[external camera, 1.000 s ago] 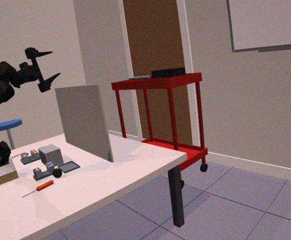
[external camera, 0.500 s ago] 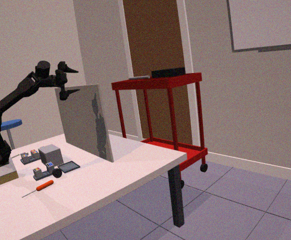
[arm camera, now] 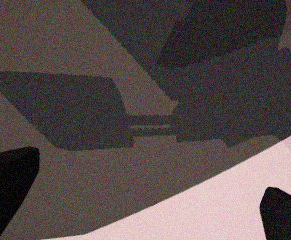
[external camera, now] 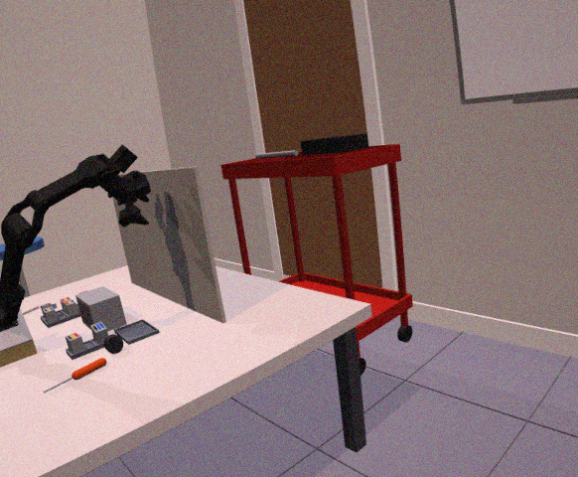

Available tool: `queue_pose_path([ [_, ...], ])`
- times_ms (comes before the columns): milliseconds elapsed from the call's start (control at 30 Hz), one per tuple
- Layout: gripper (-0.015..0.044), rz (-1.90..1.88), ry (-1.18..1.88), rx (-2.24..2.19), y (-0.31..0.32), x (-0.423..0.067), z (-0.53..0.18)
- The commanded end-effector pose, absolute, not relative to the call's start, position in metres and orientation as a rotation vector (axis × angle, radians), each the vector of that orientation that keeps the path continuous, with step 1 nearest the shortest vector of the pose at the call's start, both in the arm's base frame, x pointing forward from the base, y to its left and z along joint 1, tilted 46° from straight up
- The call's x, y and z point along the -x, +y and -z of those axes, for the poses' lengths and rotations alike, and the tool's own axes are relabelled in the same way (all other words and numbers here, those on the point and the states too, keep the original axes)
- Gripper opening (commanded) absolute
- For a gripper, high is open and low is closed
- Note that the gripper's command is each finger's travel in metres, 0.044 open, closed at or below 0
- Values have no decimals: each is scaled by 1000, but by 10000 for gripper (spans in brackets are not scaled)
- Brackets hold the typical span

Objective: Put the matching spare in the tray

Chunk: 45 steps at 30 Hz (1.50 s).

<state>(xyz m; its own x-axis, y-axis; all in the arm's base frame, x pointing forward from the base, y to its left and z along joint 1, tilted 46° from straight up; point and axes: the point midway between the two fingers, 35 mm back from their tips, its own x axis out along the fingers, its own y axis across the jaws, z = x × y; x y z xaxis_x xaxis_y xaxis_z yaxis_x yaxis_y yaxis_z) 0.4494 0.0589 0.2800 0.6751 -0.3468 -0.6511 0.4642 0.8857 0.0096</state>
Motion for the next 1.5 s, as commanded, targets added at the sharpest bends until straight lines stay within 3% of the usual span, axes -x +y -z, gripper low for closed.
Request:
queue_pose_path([
  [0, 440, 520, 910, -1, 63, -438, -219],
  [333, 440, 626, 1457, 594, 62, -375, -106],
  [1067, 440, 612, 1474, 621, 63, -374, -103],
  [1467, 440, -302, 1751, 1444, 132, -343, 21],
])
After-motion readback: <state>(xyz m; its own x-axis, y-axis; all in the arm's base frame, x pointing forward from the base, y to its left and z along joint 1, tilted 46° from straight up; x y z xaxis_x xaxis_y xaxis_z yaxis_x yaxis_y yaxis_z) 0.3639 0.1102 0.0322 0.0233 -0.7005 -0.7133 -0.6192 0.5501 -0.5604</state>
